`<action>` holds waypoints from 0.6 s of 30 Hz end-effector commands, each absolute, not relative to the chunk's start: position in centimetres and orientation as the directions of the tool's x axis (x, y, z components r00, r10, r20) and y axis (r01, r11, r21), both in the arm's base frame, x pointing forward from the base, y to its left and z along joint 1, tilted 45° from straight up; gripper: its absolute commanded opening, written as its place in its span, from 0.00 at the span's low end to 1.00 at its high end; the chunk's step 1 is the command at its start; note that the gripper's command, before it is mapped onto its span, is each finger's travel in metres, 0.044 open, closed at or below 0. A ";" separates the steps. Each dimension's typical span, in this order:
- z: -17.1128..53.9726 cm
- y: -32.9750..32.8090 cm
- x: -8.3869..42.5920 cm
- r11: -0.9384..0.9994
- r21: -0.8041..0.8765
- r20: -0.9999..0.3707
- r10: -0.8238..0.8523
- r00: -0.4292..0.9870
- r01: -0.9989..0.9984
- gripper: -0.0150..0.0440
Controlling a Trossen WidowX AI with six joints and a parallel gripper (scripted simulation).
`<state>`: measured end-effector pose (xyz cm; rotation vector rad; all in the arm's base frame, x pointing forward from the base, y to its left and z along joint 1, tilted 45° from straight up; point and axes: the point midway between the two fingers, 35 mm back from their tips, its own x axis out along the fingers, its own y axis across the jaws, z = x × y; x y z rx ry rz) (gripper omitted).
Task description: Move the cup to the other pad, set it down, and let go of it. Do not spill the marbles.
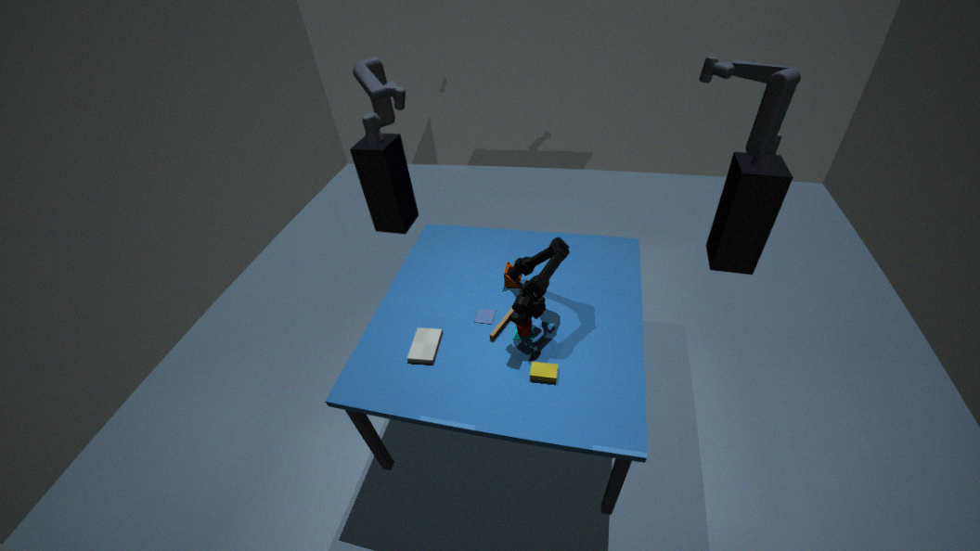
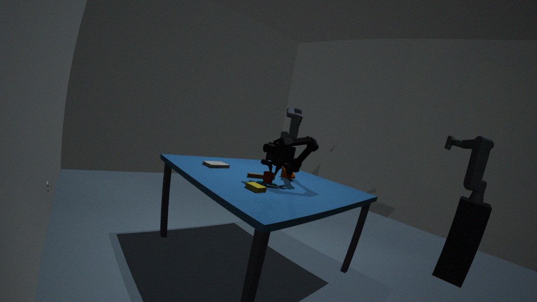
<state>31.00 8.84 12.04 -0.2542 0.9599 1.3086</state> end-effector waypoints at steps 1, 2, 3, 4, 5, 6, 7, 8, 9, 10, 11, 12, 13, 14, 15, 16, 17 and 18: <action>12.5 8.4 31.2 0.293 0.335 -0.718 0.695 -0.041 -0.895 0.47; 12.6 8.3 31.2 0.293 0.335 -0.718 0.695 -0.041 -0.895 0.47; 12.7 8.2 31.2 0.294 0.336 -0.718 0.695 -0.041 -0.895 0.47; 12.8 8.2 31.2 0.294 0.336 -0.718 0.695 -0.041 -0.895 0.47; 12.8 8.1 31.2 0.294 0.336 -0.717 0.695 -0.041 -0.895 0.47; 12.9 8.0 31.2 0.294 0.336 -0.717 0.695 -0.041 -0.895 0.47; 13.0 7.9 31.2 0.294 0.337 -0.717 0.695 -0.041 -0.895 0.47; 13.1 7.8 31.2 0.294 0.337 -0.717 0.695 -0.041 -0.895 0.47; 13.2 7.7 31.2 0.294 0.337 -0.717 0.695 -0.042 -0.894 0.47; 13.3 7.6 31.3 0.294 0.337 -0.717 0.695 -0.042 -0.894 0.47; 13.4 7.5 31.3 0.294 0.337 -0.717 0.696 -0.042 -0.894 0.47; 13.4 7.4 31.3 0.294 0.338 -0.717 0.696 -0.042 -0.894 0.47; 13.5 7.3 31.3 0.294 0.338 -0.717 0.696 -0.042 -0.894 0.47; 13.6 7.3 31.3 0.295 0.338 -0.717 0.696 -0.042 -0.894 0.47; 13.7 7.2 31.3 0.295 0.338 -0.717 0.696 -0.042 -0.894 0.47; 13.8 7.1 31.2 0.295 0.339 -0.717 0.696 -0.042 -0.894 0.47; 13.9 7.0 31.2 0.295 0.339 -0.717 0.696 -0.042 -0.893 0.47; 14.0 6.9 31.2 0.295 0.339 -0.717 0.696 -0.042 -0.893 0.47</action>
